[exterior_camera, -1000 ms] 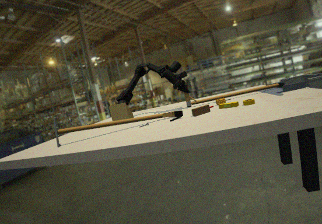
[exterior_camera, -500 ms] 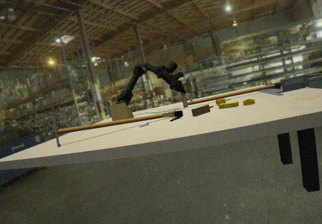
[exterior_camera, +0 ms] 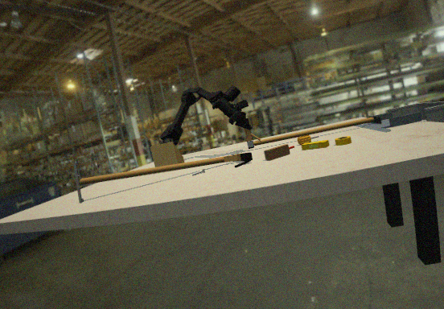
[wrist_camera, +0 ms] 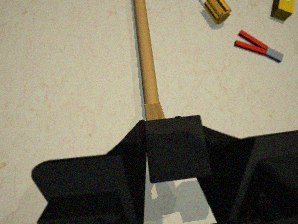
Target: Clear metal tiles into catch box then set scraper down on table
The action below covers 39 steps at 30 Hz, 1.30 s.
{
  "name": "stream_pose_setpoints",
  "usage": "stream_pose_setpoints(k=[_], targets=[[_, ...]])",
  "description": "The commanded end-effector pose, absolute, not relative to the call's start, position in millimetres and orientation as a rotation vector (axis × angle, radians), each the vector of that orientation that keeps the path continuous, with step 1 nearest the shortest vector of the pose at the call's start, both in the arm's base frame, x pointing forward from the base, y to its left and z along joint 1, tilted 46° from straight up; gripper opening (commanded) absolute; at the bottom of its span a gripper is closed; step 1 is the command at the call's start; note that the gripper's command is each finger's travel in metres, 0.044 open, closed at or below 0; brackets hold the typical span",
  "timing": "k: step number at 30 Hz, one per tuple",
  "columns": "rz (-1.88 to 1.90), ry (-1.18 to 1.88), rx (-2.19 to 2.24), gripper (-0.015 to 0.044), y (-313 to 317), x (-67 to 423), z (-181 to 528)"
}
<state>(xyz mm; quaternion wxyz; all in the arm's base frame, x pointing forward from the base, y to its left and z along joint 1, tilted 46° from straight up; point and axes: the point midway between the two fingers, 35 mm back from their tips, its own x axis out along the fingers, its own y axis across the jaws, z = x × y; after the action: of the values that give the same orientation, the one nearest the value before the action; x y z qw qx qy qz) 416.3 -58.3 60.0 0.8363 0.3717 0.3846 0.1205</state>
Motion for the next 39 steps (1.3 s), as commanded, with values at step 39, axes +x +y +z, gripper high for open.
stream_pose_setpoints(k=[39], targets=[[0.247,0.793,0.783,0.0,-50,352,60]])
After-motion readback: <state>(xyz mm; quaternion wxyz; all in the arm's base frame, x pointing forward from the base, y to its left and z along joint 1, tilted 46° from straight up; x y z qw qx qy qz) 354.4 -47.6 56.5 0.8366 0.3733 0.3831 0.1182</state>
